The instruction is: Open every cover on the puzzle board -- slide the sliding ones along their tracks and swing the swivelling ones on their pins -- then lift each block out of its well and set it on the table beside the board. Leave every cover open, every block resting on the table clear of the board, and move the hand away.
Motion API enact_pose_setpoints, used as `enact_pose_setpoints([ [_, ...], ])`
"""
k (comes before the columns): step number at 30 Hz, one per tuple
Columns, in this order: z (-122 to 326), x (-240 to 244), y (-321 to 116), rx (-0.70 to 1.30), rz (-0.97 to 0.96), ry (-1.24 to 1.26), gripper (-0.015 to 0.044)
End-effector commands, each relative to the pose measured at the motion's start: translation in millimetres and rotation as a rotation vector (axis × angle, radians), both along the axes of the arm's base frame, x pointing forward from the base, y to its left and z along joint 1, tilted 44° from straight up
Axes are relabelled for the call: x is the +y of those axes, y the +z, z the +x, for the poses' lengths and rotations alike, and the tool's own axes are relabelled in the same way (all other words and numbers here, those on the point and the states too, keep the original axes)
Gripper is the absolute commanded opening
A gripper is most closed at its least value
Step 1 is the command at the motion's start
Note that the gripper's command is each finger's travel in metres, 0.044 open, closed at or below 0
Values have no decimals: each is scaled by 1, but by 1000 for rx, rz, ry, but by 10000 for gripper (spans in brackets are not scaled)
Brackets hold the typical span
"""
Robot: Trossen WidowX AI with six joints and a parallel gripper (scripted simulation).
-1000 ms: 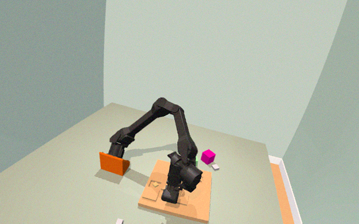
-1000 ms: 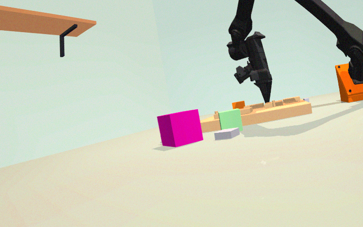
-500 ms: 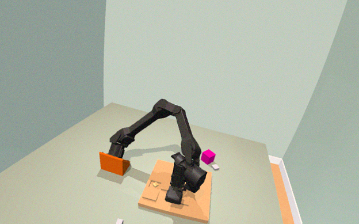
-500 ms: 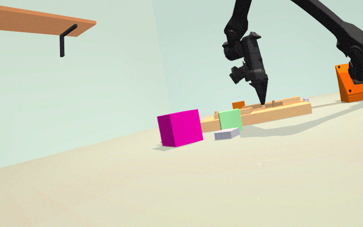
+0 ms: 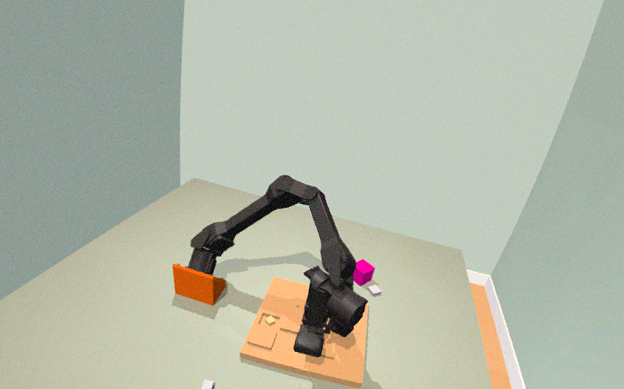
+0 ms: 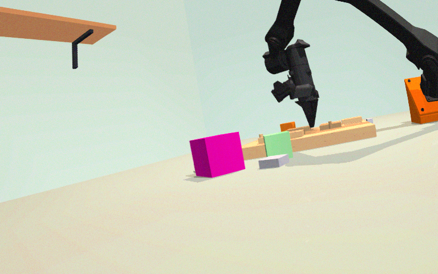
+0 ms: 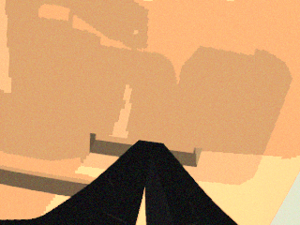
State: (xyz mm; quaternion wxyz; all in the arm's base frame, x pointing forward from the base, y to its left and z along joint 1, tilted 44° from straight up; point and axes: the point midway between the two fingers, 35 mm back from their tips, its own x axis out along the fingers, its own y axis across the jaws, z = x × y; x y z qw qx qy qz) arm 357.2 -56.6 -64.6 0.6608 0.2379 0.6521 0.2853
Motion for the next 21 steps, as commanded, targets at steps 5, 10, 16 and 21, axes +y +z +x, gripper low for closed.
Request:
enact_pose_setpoints([
  [5, 8, 0, -2, 3, 5, -4, 0],
  [10, 13, 1, -2, 3, 5, -4, 0],
  [16, 19, 1, -1, 3, 5, -4, 0],
  [21, 24, 2, -1, 3, 5, -4, 0],
])
